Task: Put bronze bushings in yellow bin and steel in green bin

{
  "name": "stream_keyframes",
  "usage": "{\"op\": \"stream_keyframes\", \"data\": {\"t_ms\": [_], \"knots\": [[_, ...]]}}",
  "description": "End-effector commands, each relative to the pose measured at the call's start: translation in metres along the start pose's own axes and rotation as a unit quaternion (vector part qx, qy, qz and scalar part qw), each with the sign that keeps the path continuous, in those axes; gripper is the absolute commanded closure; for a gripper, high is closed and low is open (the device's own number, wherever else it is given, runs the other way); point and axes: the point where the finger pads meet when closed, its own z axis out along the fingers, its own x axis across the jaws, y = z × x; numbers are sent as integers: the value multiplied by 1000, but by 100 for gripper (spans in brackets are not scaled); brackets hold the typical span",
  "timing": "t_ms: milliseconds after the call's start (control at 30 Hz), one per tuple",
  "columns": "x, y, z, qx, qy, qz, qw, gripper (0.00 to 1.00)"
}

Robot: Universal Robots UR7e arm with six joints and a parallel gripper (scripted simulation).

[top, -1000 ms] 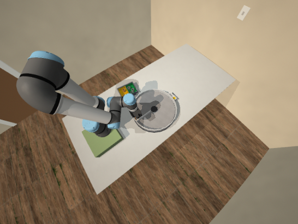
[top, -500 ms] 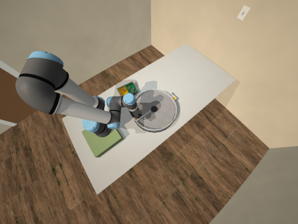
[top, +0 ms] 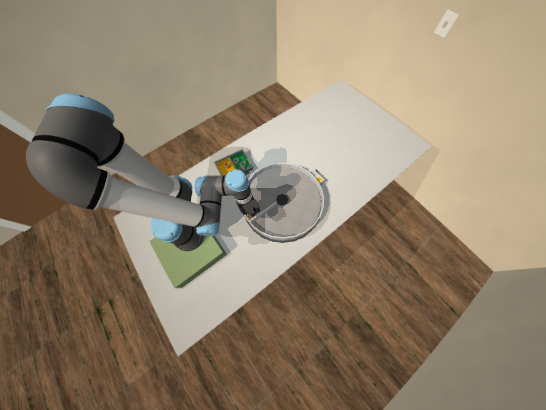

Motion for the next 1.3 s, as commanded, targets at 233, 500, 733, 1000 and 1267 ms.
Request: {"op": "stream_keyframes", "data": {"t_ms": [233, 500, 733, 1000, 1267], "knots": [[0, 0, -4, 0, 0, 0, 1000, 100], [0, 0, -5, 0, 0, 0, 1000, 100], [0, 0, -8, 0, 0, 0, 1000, 100], [0, 0, -11, 0, 0, 0, 1000, 100], [0, 0, -12, 0, 0, 0, 1000, 100]]}}
